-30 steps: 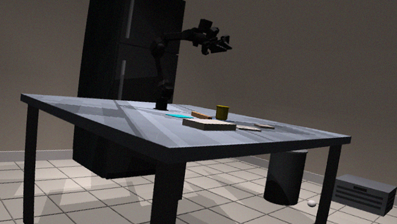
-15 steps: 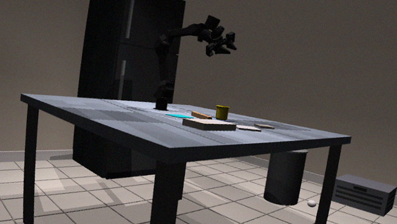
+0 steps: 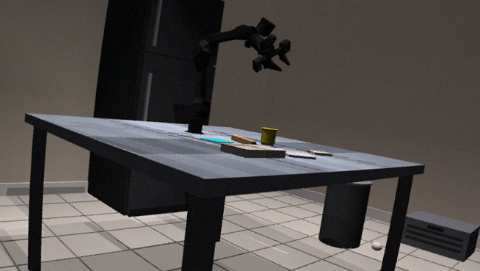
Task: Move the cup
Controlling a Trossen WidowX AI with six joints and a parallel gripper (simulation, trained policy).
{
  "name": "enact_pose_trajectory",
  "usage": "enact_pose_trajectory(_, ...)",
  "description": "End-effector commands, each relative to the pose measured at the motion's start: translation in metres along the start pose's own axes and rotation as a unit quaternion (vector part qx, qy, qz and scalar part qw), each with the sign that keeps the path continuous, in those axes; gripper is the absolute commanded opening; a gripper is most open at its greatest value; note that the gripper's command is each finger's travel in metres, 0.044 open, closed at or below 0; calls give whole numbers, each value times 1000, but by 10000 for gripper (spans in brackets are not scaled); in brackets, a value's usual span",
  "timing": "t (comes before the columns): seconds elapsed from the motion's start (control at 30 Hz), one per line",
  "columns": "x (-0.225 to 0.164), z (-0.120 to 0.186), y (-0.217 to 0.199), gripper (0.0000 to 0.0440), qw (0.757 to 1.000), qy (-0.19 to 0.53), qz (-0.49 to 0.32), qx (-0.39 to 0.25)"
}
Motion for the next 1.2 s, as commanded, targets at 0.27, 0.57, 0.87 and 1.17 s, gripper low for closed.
enact_pose_trajectory(0.27, -7, -17, 1, 194, 995, 47, -66, -59)
enact_pose_trajectory(0.57, -15, -32, -4, 178, 984, 78, -107, -116)
enact_pose_trajectory(0.87, -25, -49, -14, 162, 969, 106, -133, -181)
enact_pose_trajectory(1.17, -39, -69, -30, 141, 948, 131, -139, -254)
Point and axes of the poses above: the point midway between the two fingers, 35 mm back from their tips, its own z axis back along the fingers, its own y axis across the jaws, x = y × z, the point moved 8 cm from there along z, back along the fingers, and after that the axes turned 6 degrees about -z, right-handed, at the moved point
